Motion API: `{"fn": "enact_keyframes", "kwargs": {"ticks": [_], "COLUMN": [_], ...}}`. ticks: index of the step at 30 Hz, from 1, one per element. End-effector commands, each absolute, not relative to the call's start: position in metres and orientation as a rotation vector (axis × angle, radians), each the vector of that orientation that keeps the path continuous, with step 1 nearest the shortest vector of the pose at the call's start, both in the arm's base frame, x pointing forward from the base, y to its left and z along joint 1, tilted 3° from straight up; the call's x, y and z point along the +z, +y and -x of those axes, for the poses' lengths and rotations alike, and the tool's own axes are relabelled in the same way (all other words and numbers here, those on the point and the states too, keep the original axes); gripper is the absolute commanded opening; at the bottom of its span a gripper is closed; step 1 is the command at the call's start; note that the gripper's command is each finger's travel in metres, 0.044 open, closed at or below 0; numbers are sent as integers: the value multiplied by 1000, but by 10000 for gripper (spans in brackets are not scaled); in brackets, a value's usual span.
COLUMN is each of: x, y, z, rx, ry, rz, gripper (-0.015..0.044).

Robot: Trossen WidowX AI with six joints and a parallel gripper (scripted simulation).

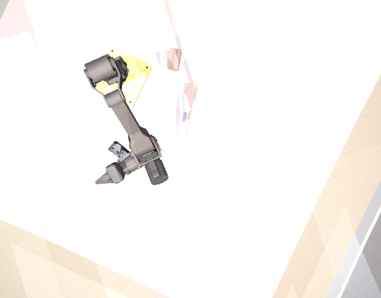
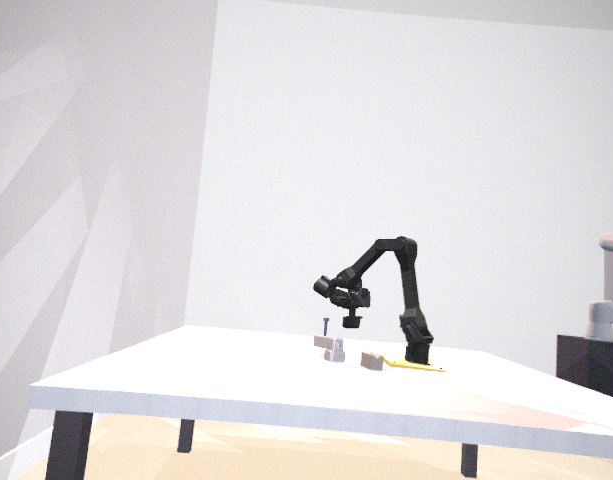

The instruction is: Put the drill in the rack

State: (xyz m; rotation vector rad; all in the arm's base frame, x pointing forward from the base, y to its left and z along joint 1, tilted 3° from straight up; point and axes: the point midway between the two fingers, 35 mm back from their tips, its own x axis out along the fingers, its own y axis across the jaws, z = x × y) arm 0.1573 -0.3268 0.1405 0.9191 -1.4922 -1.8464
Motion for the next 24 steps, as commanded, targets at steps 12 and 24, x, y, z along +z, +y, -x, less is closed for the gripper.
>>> {"fn": "enact_keyframes", "kwargs": {"ticks": [12, 24], "x": [134, 115], "y": [-321, -247], "z": [-178, -262], "rx": [-1976, -1710], "ry": [-1108, 542], "rz": [-936, -702], "gripper": [85, 0]}}
